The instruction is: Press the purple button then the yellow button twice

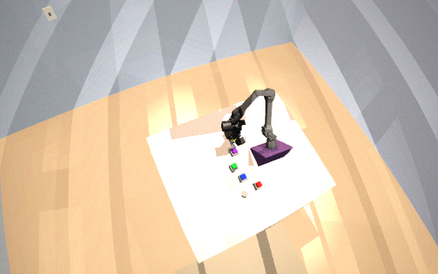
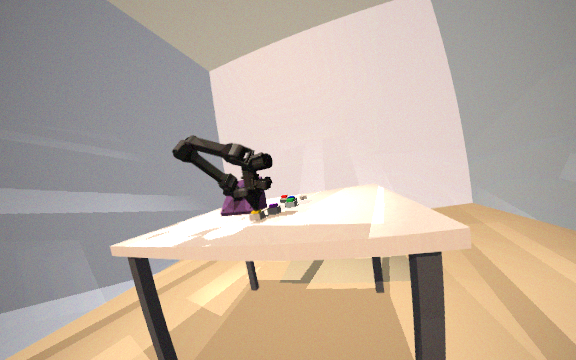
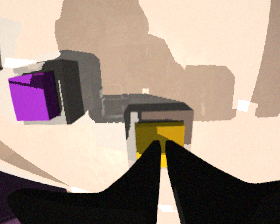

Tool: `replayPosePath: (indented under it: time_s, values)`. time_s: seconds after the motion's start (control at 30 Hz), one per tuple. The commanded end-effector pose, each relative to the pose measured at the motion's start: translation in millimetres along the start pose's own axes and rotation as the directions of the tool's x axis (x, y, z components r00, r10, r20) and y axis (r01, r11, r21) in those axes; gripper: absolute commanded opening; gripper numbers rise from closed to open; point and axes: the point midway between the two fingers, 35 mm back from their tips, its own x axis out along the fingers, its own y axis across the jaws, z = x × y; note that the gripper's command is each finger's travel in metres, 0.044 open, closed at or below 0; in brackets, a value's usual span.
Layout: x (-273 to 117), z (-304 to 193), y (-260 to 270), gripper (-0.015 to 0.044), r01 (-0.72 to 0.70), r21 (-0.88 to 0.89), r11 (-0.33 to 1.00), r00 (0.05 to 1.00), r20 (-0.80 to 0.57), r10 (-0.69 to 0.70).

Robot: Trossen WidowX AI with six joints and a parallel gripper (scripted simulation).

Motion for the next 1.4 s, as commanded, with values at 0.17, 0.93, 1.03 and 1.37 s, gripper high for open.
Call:
replayPosePath:
  time_s: [0.17, 0.93, 1.03, 1.37]
  values:
    - [2.3, -1.6, 1.4, 0.002, -0.001, -0.007, 1.0, 1.0, -0.003, 0.001]
    - [-44.8, 35.4, 34.2, 0.0151, -0.047, -0.015, 0.999, 0.999, 0.02, 0.048]
    - [-57.9, 61.8, 69.3, 0.023, -0.078, -0.022, 0.997, 0.996, 0.03, 0.079]
    - [-97.7, 99.5, 220.3, 0.04, -0.115, -0.034, 0.993, 0.993, 0.018, 0.116]
